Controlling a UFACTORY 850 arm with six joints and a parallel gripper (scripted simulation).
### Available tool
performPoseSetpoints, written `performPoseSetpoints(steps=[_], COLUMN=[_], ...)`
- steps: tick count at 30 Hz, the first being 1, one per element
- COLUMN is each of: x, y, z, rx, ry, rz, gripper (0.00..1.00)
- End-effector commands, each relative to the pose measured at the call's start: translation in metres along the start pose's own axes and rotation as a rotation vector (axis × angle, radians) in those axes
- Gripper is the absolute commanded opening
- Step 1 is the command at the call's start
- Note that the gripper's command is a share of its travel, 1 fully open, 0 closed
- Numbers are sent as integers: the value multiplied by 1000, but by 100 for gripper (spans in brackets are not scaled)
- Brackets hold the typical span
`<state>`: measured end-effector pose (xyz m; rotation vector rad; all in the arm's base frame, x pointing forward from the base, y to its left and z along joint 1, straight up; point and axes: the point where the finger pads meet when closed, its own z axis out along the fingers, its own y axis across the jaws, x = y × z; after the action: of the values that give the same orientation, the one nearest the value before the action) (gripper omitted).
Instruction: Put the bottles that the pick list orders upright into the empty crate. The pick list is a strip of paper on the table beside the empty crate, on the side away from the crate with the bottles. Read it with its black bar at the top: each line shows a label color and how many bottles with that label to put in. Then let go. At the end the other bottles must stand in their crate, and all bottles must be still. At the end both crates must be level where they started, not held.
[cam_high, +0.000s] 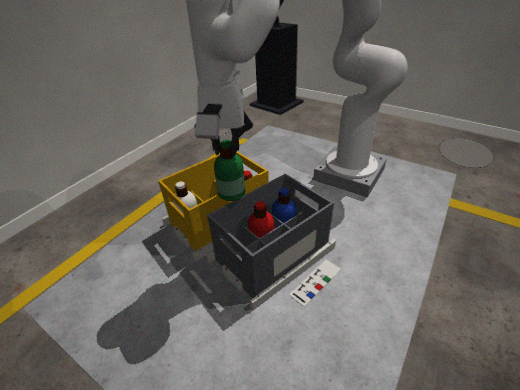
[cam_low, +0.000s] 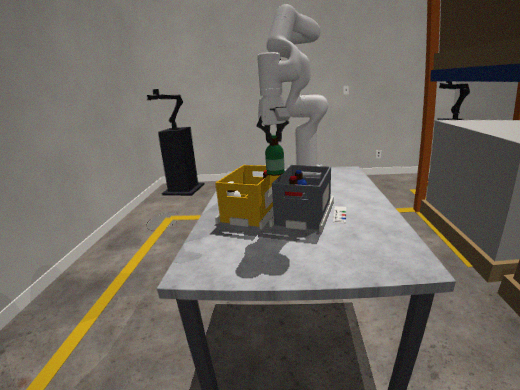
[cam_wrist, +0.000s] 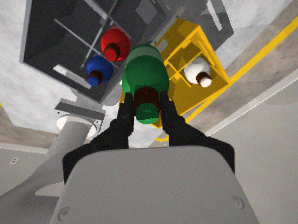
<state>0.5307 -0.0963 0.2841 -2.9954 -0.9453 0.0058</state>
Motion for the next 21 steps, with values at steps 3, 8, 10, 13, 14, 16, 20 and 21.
performPoseSetpoints(steps=[3,8,10,13,14,16,20,21], x=[8,18,22,28,30,34,37,39], y=[-1,-3,-4,-5,-6,-6,-7,-8], z=[-1,-1,-1,-1,-1,-1,-1,-1], rx=[-2,-2,-2,-2,-2,-2,-2,-2], ry=[1,1,1,1,1,2,2,2], rz=[0,0,0,0,0,0,0,0], gripper=[0,0,0,0,0,0,0,0])
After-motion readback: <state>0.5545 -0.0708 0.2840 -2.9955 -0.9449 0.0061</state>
